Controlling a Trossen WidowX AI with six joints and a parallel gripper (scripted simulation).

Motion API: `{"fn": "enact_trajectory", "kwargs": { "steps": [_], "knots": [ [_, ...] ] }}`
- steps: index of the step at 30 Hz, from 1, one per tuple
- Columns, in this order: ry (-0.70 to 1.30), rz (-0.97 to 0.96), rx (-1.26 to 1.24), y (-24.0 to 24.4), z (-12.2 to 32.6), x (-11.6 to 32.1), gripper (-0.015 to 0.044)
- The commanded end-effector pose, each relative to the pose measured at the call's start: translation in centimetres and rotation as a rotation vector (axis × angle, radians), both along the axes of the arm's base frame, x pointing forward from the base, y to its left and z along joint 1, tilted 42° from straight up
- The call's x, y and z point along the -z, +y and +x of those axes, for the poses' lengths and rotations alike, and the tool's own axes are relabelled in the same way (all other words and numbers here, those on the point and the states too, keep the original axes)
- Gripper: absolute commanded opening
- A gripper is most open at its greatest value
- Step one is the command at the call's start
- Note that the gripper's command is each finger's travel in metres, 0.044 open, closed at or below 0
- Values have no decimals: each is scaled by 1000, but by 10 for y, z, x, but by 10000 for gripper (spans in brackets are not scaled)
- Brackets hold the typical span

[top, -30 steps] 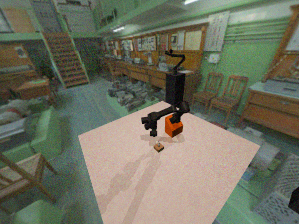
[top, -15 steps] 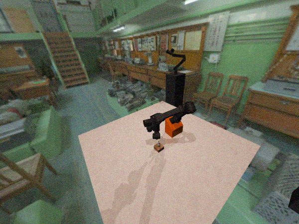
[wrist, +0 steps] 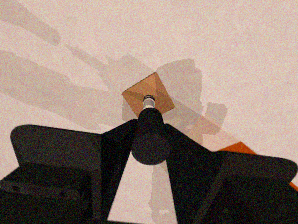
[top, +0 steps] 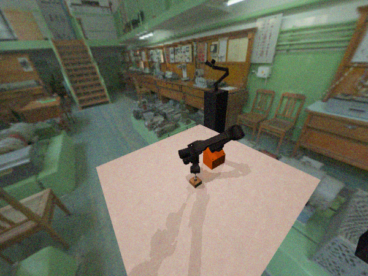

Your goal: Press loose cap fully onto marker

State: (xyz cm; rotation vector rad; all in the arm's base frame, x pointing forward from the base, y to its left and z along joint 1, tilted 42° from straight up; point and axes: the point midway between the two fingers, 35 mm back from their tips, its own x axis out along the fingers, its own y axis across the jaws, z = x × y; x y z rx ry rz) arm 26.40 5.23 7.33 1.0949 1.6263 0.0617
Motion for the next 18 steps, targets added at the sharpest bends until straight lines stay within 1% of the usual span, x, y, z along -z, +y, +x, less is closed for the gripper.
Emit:
{"fn": "enact_trajectory", "kwargs": {
  "steps": [1, 18],
  "knots": [
    [2, 5, 6, 3, 0, 1, 0],
    [2, 5, 6, 20, 3, 21, 0]
  ]
}}
